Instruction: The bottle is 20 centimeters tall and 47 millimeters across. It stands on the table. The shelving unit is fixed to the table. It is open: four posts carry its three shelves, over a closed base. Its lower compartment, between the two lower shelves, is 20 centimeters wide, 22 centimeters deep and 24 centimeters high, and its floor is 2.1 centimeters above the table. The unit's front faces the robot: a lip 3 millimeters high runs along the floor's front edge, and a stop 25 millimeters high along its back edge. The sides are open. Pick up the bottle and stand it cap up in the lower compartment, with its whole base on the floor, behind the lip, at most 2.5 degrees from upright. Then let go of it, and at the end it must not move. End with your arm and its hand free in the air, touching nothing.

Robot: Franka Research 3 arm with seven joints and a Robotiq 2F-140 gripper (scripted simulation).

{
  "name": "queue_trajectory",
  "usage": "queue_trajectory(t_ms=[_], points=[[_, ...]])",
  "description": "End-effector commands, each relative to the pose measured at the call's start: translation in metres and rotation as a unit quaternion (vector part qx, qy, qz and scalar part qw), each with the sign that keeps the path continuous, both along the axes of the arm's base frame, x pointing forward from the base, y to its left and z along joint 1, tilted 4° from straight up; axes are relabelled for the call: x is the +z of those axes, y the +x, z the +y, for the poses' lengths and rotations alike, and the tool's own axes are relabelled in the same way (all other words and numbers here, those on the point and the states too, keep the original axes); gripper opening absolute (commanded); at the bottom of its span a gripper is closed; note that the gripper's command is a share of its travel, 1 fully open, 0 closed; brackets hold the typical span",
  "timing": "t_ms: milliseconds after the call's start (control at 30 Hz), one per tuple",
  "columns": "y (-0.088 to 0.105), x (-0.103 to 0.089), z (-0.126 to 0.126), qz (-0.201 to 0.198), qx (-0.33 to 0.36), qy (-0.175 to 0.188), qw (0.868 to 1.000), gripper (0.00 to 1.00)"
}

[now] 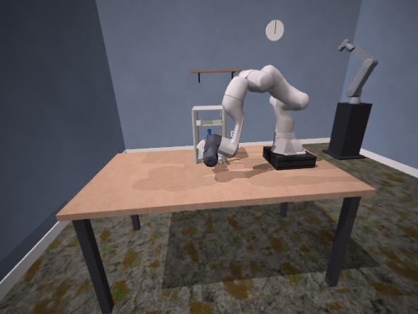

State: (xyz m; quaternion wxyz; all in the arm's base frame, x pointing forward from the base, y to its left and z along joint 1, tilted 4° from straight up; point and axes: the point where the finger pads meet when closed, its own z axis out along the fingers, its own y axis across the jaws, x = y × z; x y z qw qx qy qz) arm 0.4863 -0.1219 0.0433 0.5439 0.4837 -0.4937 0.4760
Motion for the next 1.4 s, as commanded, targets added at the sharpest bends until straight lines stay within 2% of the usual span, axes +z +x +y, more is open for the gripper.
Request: queue_trajectory(t_ms=[0,1267,1300,1367], points=[[0.0005,-0.005,-0.001,-0.007,-0.001,-0.001,1.0,0.0],[0.0005,-0.0067,-0.001,-0.007,-0.001,-0.001,1.0,0.0],[0.0005,-0.0067,-0.001,-0.007,-0.001,-0.001,1.0,0.08],[0.0005,-0.0067,-0.001,-0.007,-0.001,-0.001,1.0,0.08]])
